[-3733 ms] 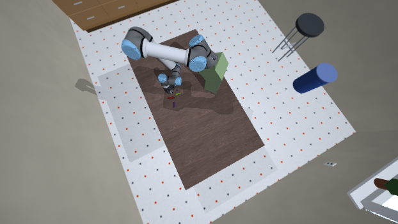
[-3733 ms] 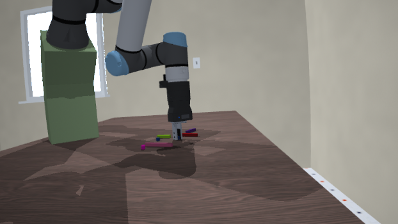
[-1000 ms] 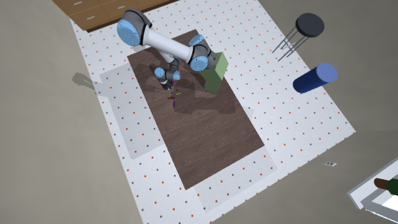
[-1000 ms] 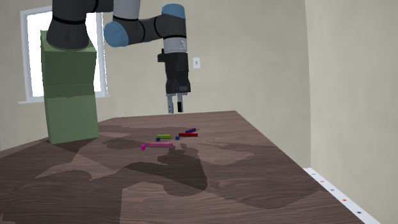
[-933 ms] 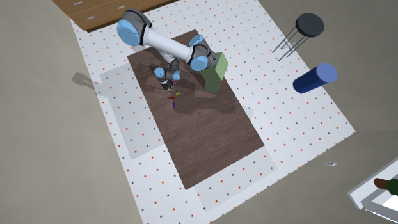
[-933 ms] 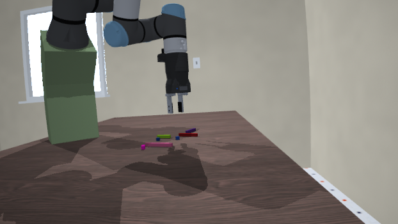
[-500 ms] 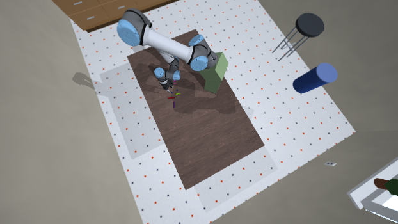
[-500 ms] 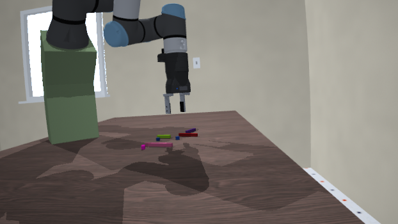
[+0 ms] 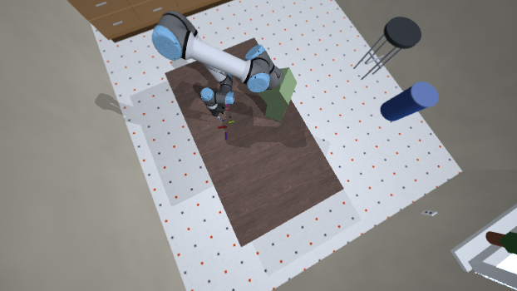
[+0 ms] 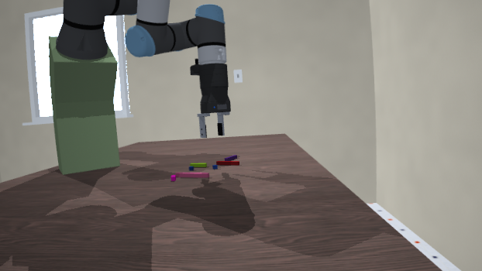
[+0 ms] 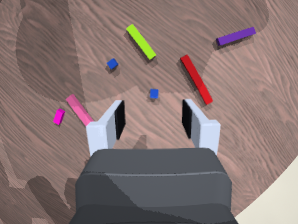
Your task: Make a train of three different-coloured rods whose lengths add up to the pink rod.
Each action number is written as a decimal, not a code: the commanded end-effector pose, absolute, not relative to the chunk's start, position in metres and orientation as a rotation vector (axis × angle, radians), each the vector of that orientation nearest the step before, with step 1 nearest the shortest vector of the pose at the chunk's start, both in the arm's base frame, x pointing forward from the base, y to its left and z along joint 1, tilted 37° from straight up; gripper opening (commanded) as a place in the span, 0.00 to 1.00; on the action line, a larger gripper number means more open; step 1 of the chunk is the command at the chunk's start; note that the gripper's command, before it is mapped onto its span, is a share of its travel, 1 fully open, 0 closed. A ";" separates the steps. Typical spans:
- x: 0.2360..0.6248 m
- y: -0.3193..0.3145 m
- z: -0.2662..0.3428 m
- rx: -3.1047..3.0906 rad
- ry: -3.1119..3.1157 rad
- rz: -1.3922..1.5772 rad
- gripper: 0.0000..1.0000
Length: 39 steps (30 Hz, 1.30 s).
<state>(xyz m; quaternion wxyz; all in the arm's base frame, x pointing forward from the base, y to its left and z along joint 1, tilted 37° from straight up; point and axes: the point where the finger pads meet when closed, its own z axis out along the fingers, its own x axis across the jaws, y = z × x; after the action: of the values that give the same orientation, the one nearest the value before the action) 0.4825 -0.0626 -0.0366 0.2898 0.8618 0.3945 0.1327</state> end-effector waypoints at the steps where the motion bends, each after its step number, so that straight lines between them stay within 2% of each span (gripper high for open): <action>1: 0.482 -0.064 -0.037 2.287 1.074 0.347 1.00; 24: 0.470 -0.083 -0.041 2.096 1.382 0.229 1.00; 39: 0.453 -0.113 -0.044 1.719 1.816 0.038 1.00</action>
<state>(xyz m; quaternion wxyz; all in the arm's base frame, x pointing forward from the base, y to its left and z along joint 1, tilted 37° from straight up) 0.4568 -0.1054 -0.0442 0.3135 0.6922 0.6492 0.0329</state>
